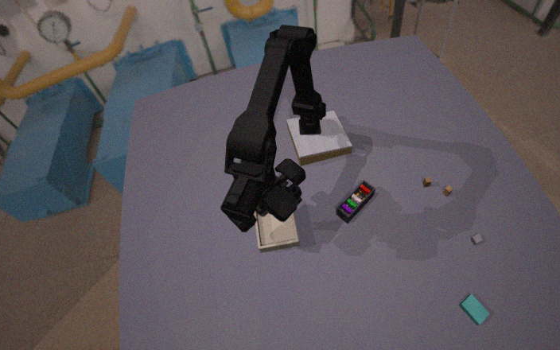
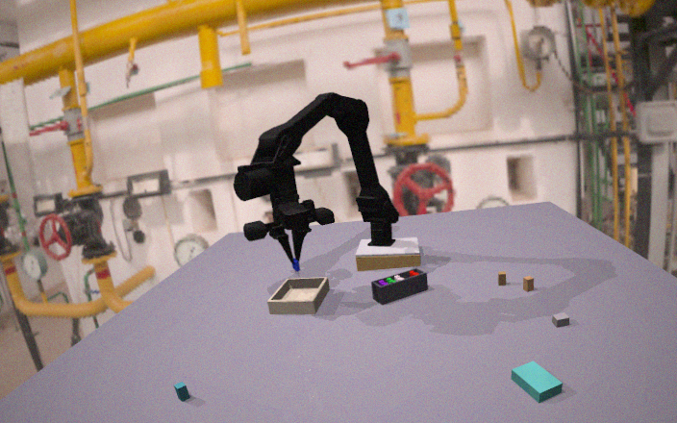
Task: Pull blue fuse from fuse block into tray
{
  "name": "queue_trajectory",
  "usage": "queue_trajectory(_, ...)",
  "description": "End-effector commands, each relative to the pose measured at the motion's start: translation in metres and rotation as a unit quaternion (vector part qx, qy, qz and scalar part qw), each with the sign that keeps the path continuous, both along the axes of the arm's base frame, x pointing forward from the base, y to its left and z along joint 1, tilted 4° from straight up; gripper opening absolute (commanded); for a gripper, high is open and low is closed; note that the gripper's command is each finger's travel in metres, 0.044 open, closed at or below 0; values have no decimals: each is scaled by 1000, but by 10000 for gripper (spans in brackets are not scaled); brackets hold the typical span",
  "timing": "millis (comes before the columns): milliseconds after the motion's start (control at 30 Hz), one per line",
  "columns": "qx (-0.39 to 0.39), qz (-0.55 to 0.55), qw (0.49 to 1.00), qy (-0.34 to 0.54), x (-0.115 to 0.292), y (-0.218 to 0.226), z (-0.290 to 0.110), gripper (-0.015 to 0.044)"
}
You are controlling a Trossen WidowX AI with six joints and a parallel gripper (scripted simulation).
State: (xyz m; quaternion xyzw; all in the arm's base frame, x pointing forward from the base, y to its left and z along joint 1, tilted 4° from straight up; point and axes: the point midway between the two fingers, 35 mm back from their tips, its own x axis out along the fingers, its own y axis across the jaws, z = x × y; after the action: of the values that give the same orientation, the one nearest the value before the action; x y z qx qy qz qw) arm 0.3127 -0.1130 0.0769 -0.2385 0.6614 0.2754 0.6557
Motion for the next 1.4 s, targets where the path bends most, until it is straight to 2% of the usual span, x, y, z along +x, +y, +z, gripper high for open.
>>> queue_trajectory(0, -2, 2, 1000, 0, 0, -2, -5, 0)
queue_trajectory(733, -2, 2, 1000, 0, -1, -1, -38, 0)
queue_trajectory(1133, 0, 0, 1000, 0, -1, 0, -34, 315)
queue_trajectory(1267, -2, 2, 1000, 0, 0, -3, -1, 330)
queue_trajectory(1367, -2, 2, 1000, 0, 0, -3, 2, 330)
